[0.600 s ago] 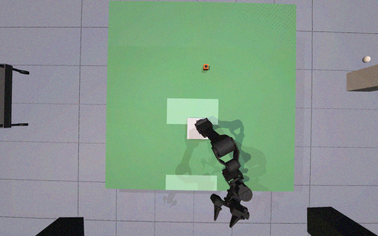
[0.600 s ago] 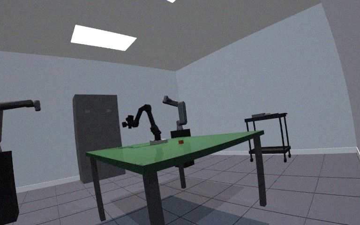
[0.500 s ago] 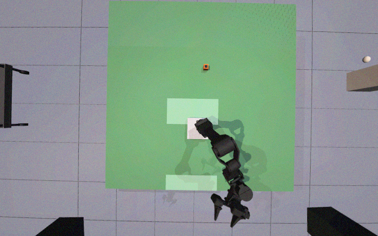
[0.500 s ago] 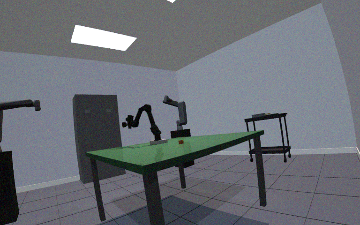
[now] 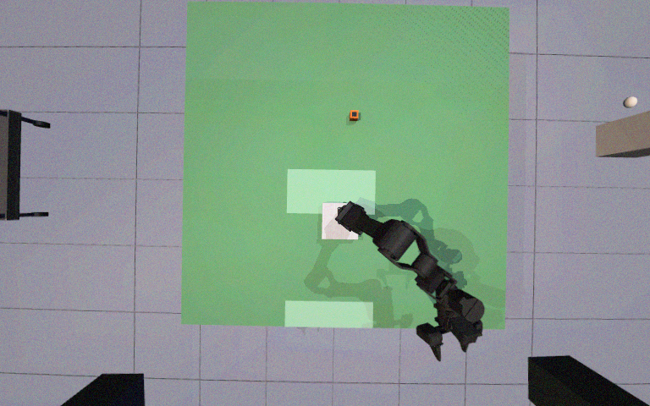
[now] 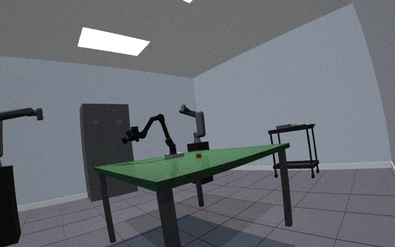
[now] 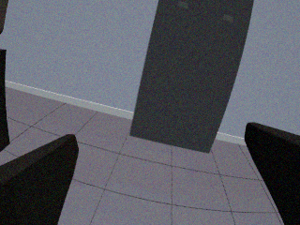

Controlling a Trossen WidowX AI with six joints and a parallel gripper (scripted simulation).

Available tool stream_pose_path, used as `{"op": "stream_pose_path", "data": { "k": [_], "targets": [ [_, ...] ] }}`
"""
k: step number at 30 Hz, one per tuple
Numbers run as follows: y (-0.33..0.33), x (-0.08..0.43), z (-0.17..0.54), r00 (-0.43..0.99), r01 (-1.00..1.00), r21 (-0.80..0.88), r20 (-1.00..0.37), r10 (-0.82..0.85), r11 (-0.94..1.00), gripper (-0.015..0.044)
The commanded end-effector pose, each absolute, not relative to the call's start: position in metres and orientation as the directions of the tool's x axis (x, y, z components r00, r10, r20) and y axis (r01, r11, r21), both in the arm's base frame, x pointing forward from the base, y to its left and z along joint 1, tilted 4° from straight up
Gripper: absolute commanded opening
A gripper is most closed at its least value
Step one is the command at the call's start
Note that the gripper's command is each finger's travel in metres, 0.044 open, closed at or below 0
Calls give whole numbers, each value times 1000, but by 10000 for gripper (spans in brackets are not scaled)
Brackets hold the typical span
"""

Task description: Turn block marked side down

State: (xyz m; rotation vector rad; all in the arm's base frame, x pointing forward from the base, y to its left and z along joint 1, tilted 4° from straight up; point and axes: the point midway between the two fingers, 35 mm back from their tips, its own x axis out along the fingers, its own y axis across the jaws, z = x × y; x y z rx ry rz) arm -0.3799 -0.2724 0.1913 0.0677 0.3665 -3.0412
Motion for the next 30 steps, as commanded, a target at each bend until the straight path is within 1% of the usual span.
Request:
{"op": "stream_pose_path", "data": {
  "k": [1,3,9,17,23,30],
  "targets": [
    [-315,-353,191,-973,225,-234,-96,-208,-946,440],
    [-337,-336,188,-955,293,-248,-119,-271,-923,440],
    [-409,-258,181,-840,542,-291,-205,-503,-788,440],
    [-469,-131,172,-605,792,-336,-330,-724,-509,440],
    [-484,-27,165,-395,901,-355,-432,-811,-250,440],
    [-471,93,149,-147,935,-347,-570,-808,74,440]
  ]
}}
